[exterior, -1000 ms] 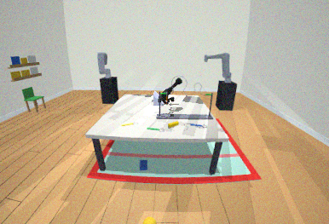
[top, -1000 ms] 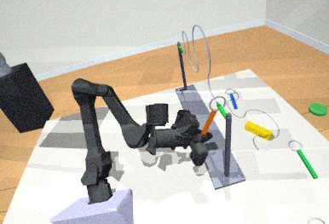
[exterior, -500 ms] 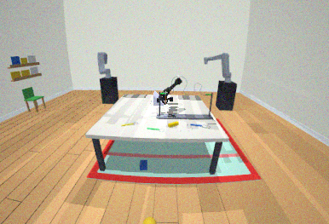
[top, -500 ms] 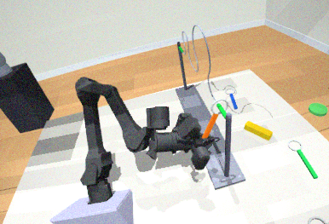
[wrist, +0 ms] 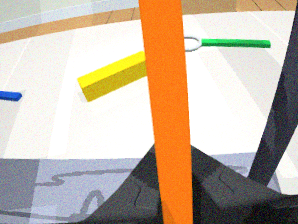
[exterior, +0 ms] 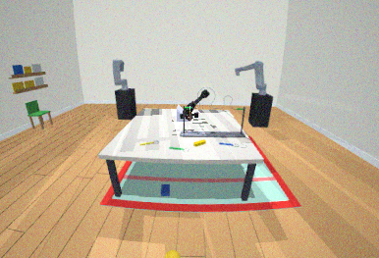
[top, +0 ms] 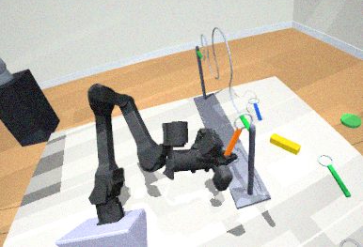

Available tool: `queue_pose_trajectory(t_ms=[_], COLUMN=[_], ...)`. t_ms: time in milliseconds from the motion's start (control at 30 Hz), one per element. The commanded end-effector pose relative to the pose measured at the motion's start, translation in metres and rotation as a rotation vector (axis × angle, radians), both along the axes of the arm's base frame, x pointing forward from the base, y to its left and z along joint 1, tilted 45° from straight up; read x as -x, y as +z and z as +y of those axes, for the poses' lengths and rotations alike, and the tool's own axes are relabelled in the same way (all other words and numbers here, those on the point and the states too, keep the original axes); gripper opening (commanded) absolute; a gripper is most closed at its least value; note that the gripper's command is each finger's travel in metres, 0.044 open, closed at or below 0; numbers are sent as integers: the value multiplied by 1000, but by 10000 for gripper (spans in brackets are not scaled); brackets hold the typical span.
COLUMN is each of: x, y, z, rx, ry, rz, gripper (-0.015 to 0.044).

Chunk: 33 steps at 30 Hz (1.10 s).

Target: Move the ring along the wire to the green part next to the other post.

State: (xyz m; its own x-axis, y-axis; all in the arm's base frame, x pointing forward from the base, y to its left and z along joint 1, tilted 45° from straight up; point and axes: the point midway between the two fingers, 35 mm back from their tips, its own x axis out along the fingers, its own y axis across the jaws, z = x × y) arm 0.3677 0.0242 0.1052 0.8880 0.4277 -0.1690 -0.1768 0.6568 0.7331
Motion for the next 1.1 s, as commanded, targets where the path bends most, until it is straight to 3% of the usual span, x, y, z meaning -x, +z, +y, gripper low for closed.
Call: queue_pose_trajectory(t_ms=[0,600,967,1067], x=[1,1,1,6], y=[-5,-6,-6,-5], z=[3,5,5,2], rx=[-1,-1,2,2], ry=[-5,-5,-3,-3], rz=[2,2,0,1], gripper=[-150,-150,139,160])
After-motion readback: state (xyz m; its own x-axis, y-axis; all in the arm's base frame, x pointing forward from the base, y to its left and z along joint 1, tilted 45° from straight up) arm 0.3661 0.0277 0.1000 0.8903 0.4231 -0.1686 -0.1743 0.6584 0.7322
